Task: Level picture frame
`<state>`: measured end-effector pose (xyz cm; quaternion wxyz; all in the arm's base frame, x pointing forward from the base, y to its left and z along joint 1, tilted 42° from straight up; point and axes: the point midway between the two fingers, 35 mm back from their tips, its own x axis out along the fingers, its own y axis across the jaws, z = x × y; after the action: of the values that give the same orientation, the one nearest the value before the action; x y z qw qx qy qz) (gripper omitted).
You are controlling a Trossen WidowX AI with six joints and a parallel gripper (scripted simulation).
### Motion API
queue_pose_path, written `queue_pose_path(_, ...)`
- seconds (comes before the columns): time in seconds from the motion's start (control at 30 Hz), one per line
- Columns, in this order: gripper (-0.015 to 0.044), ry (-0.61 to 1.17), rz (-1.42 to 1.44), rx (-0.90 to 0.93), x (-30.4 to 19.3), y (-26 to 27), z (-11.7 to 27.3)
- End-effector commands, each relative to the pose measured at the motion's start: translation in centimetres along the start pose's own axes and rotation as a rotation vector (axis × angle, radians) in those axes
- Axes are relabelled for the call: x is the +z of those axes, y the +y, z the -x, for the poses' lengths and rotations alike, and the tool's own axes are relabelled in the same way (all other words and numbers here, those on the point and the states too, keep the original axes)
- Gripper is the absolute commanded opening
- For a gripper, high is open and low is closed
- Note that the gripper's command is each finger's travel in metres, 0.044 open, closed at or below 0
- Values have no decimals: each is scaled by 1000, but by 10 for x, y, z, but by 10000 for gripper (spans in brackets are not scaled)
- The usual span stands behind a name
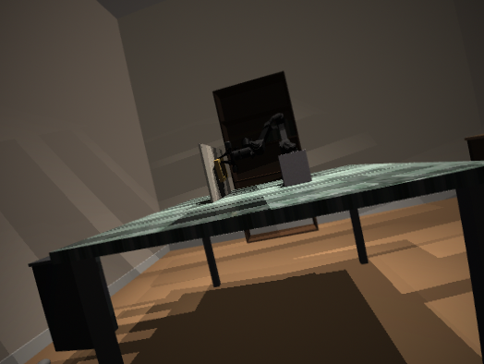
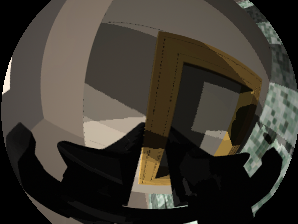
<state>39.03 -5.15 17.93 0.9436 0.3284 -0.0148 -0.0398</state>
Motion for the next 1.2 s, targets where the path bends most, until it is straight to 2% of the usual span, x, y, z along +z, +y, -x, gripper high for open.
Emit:
queue_pose_path(0.0, 0, -16, 5, 26, 7, 7, -1)
queue_pose_path(1.17, 0, -16, 5, 26, 10, 6, -1)
